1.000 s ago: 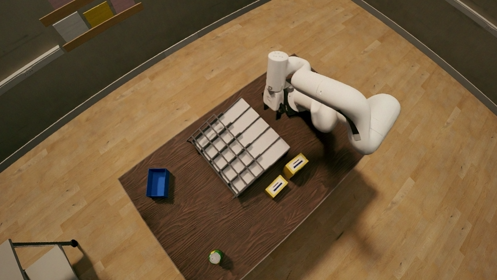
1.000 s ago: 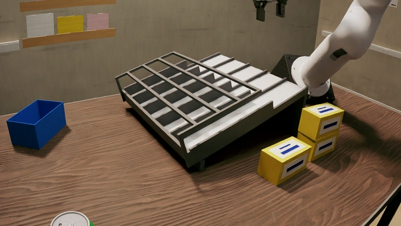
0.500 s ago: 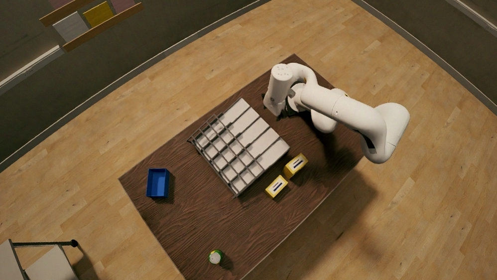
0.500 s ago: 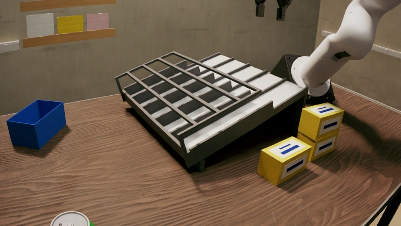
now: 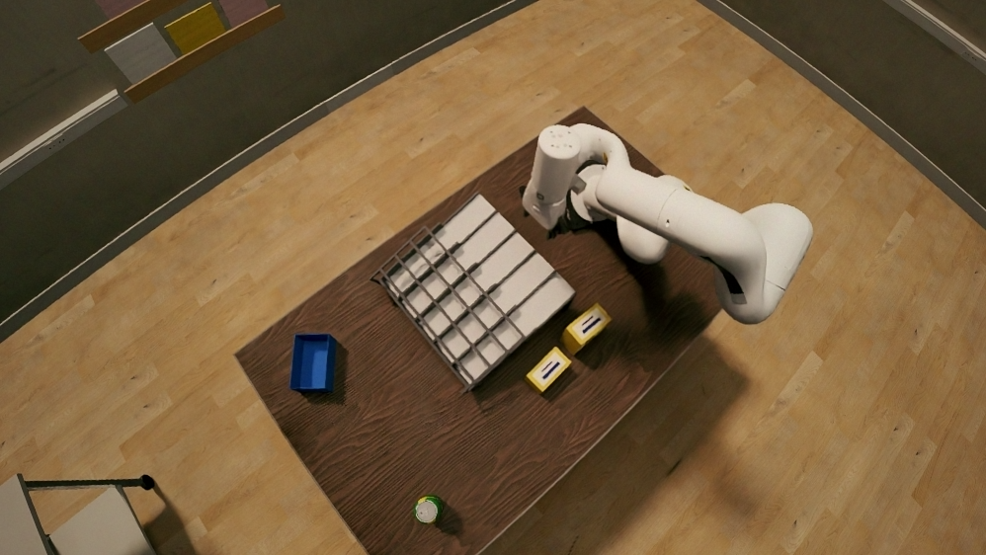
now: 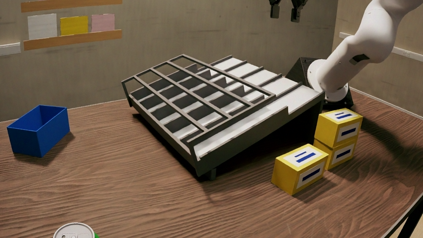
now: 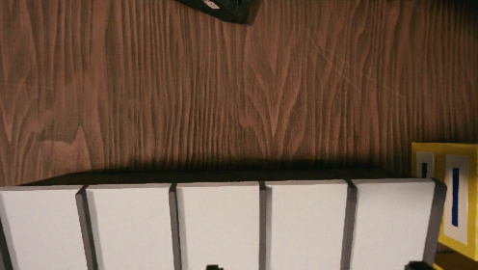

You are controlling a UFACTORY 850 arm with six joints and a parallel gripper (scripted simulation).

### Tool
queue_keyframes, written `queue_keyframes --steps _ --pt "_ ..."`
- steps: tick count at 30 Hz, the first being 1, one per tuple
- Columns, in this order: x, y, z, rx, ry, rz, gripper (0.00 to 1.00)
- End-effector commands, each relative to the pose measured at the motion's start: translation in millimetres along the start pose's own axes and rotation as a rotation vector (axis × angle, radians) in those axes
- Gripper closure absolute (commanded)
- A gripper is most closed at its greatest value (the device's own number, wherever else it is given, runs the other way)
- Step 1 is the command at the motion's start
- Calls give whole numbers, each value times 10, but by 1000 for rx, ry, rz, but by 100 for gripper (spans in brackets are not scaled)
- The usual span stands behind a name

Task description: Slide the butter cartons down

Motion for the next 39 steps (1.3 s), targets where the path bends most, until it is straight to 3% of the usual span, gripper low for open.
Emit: queue_keyframes --steps 1,18,19,22,33,35,36,39 --pt "6 -1 -3 1 -1 1 10" --pt "6 -1 -3 1 -1 1 10" --pt "-114 691 48 -34 6 10 10" --pt "-130 756 54 -34 6 10 10" --pt "-327 1876 147 -34 6 10 10" --pt "-327 1876 147 -34 6 10 10" --pt "-389 2163 178 -24 8 -9 10" --pt "-421 2420 188 -24 8 -9 10"
Point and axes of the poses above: the point where the finger pads meet when closed, its own x axis back along the fingers, its own y axis across the jaws, z = x × y, the point moved 10 cm from there along x, back along the fingers, and after that the axes turned 6 degrees about -x, right-handed, at the moved point
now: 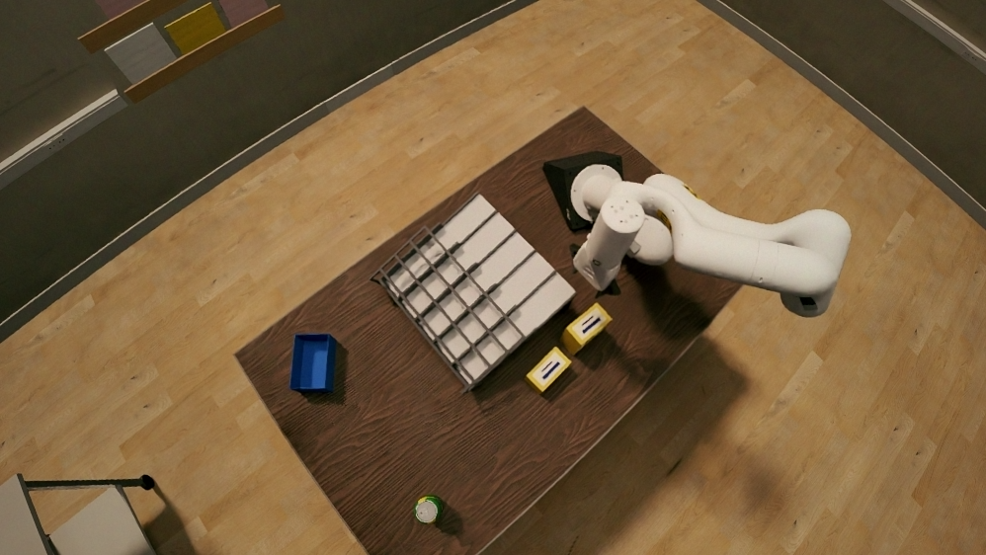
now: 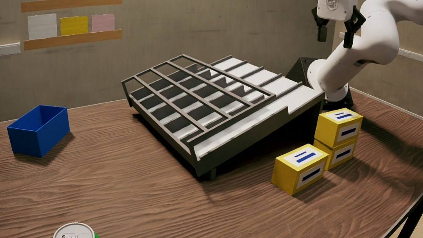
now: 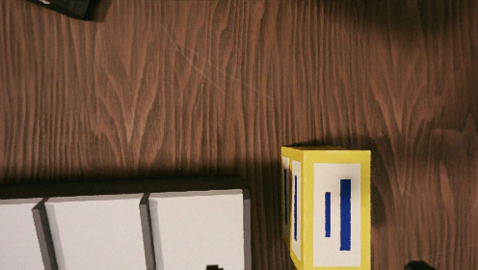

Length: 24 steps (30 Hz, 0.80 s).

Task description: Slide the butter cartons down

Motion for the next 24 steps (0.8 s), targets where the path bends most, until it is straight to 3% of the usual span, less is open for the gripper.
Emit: queue_keyframes --steps 1,13,24 --pt "-93 694 6 -4 -2 12 10" --pt "-93 694 6 -4 -2 12 10" --pt "-522 649 13 -1 -2 4 10"
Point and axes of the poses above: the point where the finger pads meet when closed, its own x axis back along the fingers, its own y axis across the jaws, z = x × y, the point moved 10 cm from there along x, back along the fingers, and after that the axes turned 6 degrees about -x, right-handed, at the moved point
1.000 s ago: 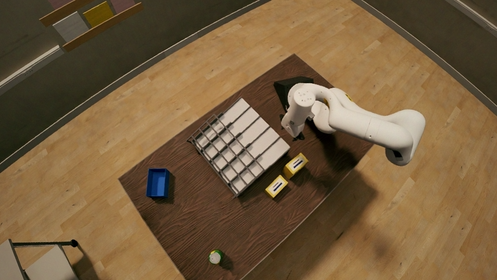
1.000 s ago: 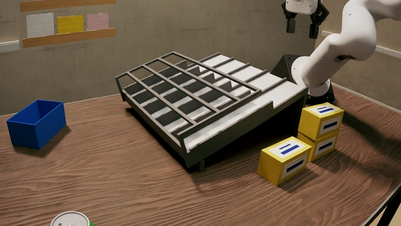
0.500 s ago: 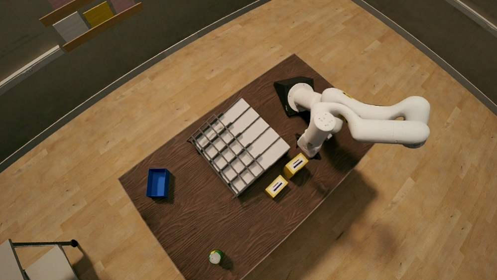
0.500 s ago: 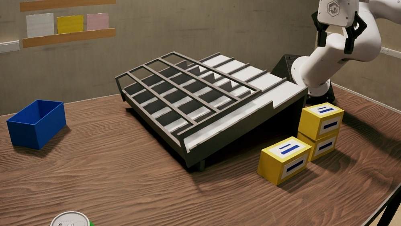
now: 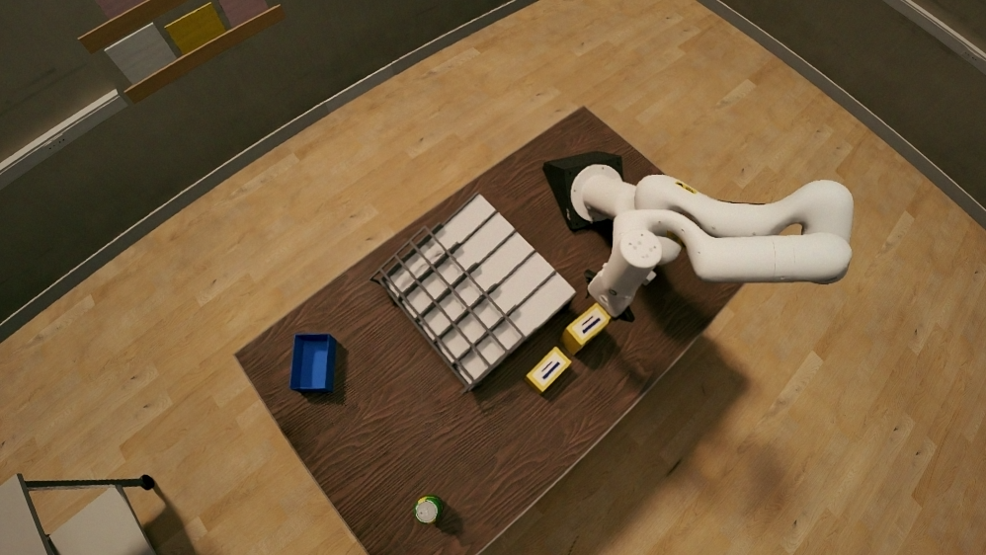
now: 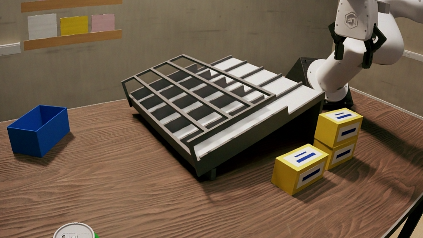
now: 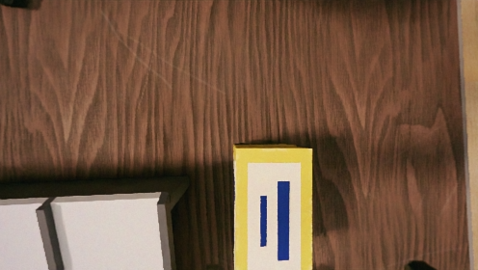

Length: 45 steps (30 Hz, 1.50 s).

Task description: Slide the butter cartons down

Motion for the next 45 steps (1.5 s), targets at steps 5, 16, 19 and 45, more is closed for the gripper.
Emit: queue_keyframes --steps 5,16,19,45 --pt "-336 3 -16 1 -2 1 10" --pt "-545 -4 -5 1 0 0 10" --pt "-665 -5 -7 1 0 0 10" --pt "-1114 -13 0 -1 3 1 10"
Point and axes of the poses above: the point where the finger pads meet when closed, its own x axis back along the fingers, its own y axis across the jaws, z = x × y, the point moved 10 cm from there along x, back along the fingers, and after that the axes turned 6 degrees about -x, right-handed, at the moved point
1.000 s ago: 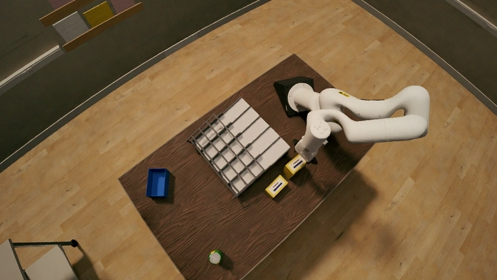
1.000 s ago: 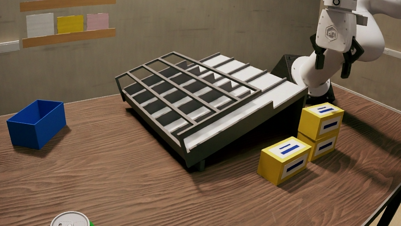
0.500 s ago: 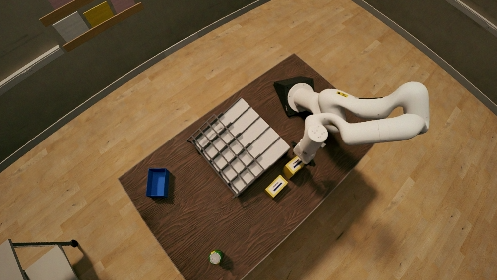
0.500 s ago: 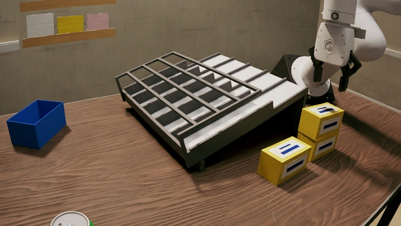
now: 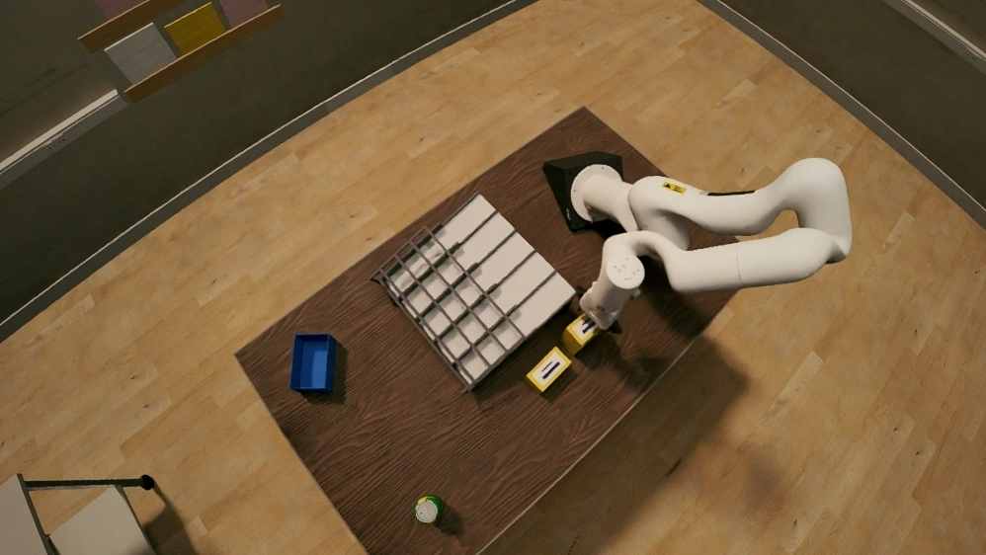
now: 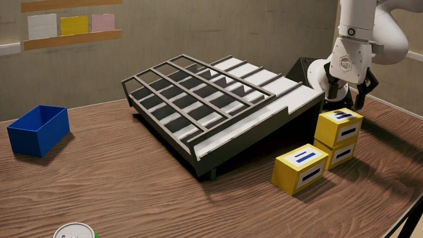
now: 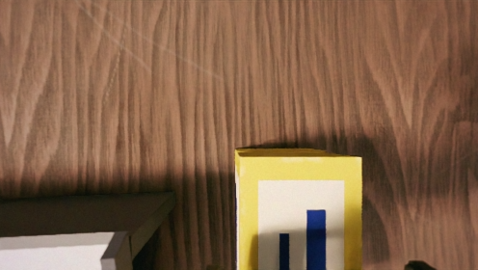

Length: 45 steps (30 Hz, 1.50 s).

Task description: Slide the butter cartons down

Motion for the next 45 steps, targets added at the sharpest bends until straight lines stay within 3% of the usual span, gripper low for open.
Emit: queue_keyframes --steps 1,10,12,13,29,30,45 --pt "-92 4 -14 0 0 -1 10" --pt "-375 8 -39 0 0 -1 10" --pt "-375 8 -39 0 0 -1 10" --pt "-235 4 -18 -1 1 1 10" --pt "-376 15 -37 -1 1 1 10" --pt "-674 8 -43 -1 2 1 10" --pt "-674 8 -43 -1 2 1 10"
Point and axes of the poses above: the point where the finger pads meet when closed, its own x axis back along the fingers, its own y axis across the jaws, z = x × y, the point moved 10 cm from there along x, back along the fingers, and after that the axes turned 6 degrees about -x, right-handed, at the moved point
